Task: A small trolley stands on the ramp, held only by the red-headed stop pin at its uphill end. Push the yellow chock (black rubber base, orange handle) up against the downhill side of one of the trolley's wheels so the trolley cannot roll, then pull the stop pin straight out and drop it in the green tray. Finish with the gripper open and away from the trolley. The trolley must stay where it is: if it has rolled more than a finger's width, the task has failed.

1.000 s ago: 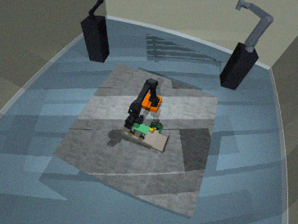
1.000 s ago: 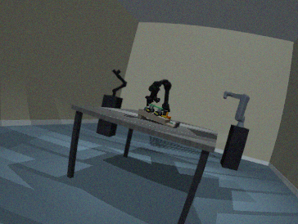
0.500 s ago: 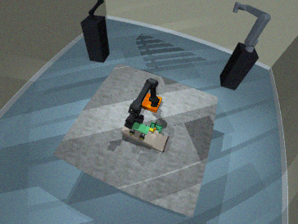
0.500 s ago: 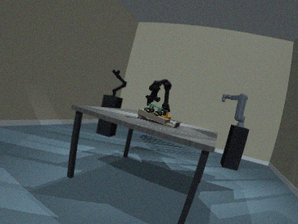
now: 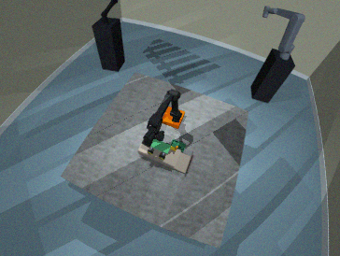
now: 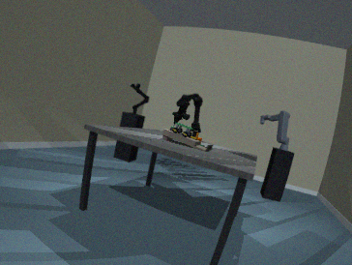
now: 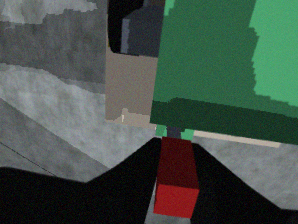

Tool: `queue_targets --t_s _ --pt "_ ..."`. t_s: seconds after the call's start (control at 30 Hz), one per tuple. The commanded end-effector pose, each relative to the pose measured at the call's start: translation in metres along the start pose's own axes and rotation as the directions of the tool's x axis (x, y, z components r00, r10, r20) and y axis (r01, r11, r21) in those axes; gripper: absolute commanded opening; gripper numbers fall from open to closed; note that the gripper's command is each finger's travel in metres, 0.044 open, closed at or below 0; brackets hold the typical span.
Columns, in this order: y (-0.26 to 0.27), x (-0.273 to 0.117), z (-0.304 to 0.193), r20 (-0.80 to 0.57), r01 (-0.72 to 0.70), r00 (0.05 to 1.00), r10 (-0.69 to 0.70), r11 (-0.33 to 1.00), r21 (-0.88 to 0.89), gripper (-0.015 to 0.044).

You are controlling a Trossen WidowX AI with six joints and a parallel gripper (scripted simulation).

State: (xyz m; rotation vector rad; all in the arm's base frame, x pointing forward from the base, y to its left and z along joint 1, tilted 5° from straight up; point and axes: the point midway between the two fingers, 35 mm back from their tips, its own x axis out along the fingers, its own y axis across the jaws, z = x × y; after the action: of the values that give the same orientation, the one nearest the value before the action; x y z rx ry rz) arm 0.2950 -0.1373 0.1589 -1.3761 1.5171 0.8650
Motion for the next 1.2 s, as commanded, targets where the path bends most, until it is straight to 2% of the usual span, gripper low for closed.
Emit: queue_targets --t_s 0.0,1.17 --pt "0.000 -0.005 -0.002 -0.003 0.005 1.000 -0.005 1.000 0.006 0.0000" --pt "0.001 -0.020 -0.003 -0.003 0.004 1.000 -0.004 1.000 0.006 0.0000"
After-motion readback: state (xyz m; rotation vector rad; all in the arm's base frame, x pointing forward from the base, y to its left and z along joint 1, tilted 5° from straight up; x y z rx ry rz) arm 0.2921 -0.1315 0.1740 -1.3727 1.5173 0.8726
